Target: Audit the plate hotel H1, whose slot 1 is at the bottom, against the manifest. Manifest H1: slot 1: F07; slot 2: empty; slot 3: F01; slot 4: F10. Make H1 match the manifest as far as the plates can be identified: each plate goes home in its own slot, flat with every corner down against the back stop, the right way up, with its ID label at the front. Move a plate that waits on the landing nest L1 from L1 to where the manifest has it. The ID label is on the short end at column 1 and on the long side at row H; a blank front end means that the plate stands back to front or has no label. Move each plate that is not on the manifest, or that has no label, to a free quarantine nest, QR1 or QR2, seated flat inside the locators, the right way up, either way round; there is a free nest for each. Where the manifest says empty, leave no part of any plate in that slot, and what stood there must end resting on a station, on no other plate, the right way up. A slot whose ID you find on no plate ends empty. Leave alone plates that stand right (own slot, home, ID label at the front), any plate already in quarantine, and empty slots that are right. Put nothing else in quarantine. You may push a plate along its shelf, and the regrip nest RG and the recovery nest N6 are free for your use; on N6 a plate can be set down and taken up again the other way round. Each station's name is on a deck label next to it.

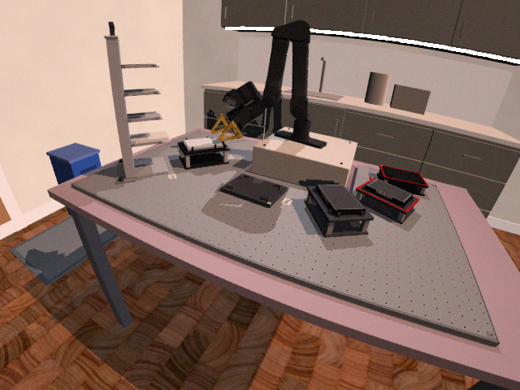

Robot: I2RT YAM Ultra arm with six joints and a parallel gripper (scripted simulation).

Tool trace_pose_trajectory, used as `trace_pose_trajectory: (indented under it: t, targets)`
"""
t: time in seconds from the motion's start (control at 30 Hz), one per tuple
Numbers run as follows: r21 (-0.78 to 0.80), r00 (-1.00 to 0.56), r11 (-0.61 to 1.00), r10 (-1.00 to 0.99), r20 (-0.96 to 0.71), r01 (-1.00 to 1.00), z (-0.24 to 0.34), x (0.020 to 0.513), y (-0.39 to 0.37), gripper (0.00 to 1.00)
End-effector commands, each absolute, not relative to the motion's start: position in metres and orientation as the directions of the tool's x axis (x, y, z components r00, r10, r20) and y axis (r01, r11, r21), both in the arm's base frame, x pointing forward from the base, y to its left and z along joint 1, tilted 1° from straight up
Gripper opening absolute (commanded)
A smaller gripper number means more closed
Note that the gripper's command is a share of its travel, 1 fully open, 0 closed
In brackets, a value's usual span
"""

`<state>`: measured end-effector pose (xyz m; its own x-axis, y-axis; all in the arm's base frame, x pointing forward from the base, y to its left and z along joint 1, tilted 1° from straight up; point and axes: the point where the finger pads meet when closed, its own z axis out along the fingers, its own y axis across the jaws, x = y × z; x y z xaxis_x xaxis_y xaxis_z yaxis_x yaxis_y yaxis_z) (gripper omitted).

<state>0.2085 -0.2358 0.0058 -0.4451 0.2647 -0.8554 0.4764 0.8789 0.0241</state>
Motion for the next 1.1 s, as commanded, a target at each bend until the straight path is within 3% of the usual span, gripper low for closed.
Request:
trace_pose_trajectory:
  t: [0.0, 1.07]
  targets:
    - [0.007, -0.436, 0.884, 0.237, -0.868, 0.467, 0.01, 0.211, -0.238, 1.0]
    - [0.008, -0.436, 0.884, 0.238, -0.868, 0.467, -0.018, 0.207, -0.236, 1.0]
